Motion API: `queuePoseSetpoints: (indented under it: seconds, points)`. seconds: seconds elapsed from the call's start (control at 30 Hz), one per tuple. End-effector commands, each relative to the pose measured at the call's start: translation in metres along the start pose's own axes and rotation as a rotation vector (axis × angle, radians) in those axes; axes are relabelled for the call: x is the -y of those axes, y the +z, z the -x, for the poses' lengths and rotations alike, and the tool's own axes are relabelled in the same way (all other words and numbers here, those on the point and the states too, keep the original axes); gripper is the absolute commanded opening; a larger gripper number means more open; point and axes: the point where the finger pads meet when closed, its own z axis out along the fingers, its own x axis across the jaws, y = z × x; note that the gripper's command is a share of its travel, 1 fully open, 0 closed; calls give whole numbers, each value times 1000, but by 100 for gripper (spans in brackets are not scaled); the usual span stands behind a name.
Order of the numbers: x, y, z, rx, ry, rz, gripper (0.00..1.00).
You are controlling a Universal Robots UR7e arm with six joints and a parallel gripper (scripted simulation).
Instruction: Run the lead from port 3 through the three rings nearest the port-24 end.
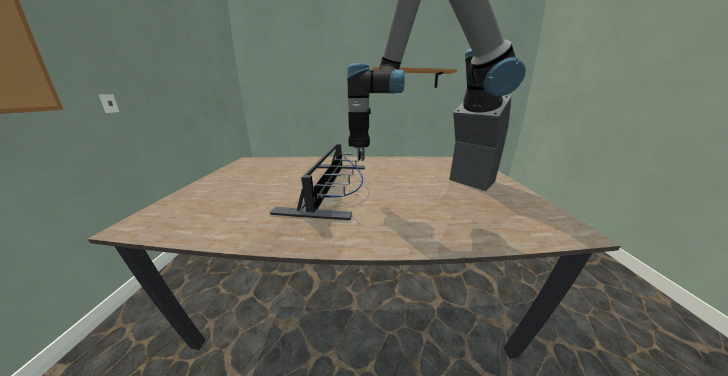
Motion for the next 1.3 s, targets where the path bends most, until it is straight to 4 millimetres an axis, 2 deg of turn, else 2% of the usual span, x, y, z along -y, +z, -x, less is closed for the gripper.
queuePoseSetpoints:
  seconds: [0.0,1.27]
  points:
    - [-3,-1,-3,3,8,-1,67]
    - [-3,3,-1,3,8,-2,67]
